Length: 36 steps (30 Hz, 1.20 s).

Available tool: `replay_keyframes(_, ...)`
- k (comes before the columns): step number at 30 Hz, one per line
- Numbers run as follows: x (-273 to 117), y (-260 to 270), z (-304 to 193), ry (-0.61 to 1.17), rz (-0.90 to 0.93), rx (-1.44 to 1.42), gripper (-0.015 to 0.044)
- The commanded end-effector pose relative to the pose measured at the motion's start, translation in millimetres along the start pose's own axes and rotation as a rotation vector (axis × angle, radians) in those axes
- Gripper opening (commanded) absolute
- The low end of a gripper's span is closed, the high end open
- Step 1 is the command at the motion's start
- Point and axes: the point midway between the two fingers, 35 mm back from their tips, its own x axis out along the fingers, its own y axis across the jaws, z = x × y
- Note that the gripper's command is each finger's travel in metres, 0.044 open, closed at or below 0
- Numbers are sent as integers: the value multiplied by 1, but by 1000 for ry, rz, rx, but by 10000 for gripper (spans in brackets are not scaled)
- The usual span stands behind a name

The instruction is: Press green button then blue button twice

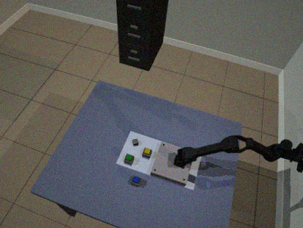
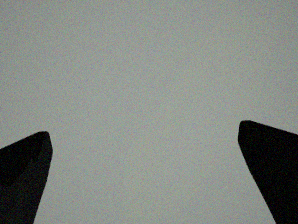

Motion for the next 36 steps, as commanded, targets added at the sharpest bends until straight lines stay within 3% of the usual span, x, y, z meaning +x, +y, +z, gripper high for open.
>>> replay_keyframes(1,-2,-1,5,-10,4,6,400)
replay_keyframes(4,-31,-9,72,-134,60,88,400)
replay_keyframes(9,-61,-18,125,-238,111,153,400)
replay_keyframes(19,-169,-50,249,-514,271,306,400)
replay_keyframes(36,-404,-119,368,-942,593,464,400)
